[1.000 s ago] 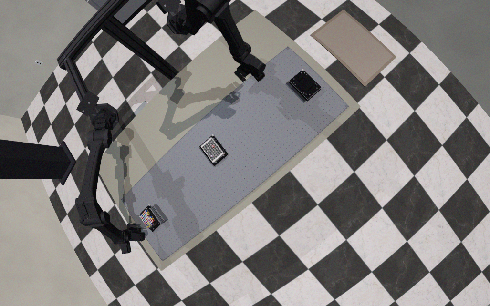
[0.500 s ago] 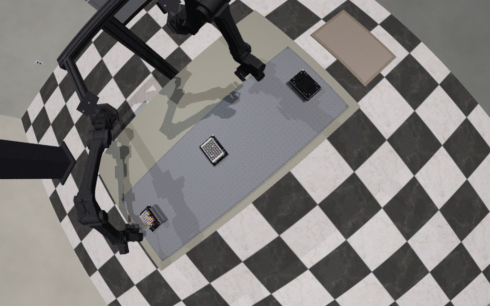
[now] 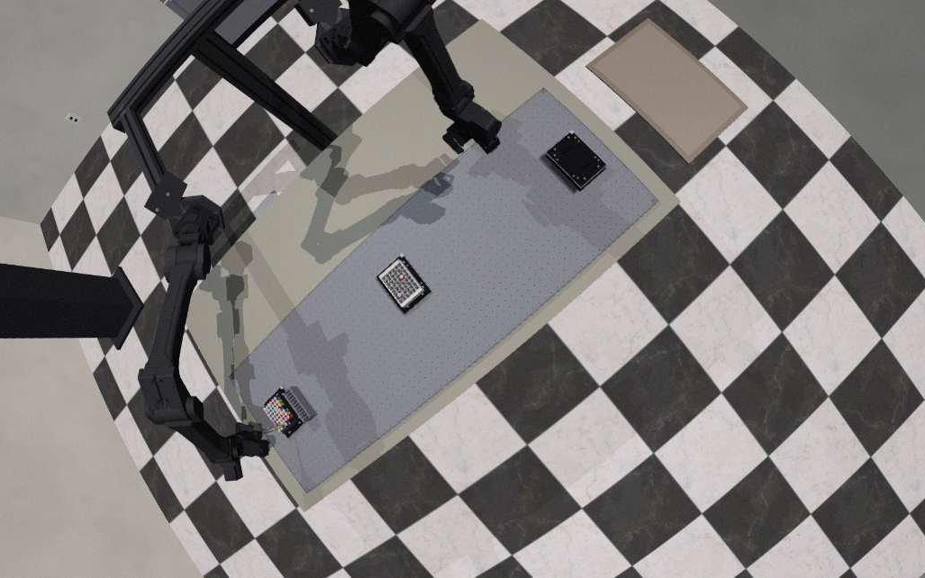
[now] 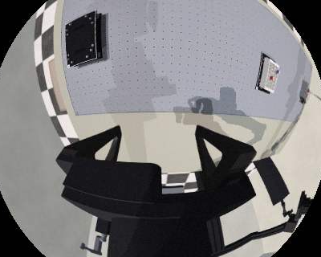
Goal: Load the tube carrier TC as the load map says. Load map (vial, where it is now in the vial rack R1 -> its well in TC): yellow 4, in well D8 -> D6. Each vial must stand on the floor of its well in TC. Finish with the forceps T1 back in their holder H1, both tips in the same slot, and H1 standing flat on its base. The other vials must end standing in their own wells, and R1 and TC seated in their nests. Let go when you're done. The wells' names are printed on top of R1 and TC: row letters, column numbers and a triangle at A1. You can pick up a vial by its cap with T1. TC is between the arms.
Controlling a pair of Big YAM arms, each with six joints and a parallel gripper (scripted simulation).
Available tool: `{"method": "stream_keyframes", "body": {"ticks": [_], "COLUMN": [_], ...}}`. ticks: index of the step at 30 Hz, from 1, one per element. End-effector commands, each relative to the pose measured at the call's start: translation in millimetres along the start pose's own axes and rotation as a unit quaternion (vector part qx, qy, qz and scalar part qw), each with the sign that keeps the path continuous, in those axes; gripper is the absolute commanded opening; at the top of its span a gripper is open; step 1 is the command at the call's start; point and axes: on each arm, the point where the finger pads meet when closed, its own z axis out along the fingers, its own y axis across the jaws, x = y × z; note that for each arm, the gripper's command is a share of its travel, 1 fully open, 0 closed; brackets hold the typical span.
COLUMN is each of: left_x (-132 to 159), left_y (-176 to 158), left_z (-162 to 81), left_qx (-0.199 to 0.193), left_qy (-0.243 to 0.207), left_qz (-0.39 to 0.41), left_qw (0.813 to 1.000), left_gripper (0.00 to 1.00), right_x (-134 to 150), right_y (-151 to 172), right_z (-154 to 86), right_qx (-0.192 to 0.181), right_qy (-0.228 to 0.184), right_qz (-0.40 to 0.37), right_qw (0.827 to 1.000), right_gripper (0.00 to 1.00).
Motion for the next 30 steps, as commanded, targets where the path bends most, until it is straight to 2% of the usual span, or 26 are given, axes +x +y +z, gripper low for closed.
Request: {"method": "stream_keyframes", "body": {"ticks": [1, 10, 16, 18, 19, 30], "left_x": [-15.2, -15.2, -15.2, -15.2, -15.2, -15.2], "left_y": [5.5, 5.5, 5.5, 5.5, 5.5, 5.5], "left_z": [-7.0, -7.0, -7.0, -7.0, -7.0, -7.0], "left_qx": [-0.007, -0.007, -0.007, -0.007, -0.007, -0.007], "left_qy": [-0.025, -0.025, -0.025, -0.025, -0.025, -0.025], "left_qz": [0.006, 0.006, 0.006, 0.006, 0.006, 0.006], "left_qw": [1.0, 1.0, 1.0, 1.0, 1.0, 1.0], "left_gripper": [1.0, 1.0, 1.0, 1.0, 1.0, 1.0], "right_x": [1.1, 7.3, 12.0, 12.0, 5.7, 1.8], "right_y": [-26.6, -23.9, -10.8, -10.8, -18.4, -18.9], "right_z": [-26.3, -13.0, -3.6, -3.6, -10.3, -0.9], "right_qx": [0.027, 0.024, 0.005, 0.005, 0.017, 0.018], "right_qy": [0.005, 0.005, 0.008, 0.008, 0.003, -0.002], "right_qz": [-0.011, -0.01, 0.0, 0.0, -0.007, -0.008], "right_qw": [1.0, 1.0, 1.0, 1.0, 1.0, 1.0], "right_gripper": [0.09, 0.09, 0.09, 0.09, 0.09, 0.09]}}
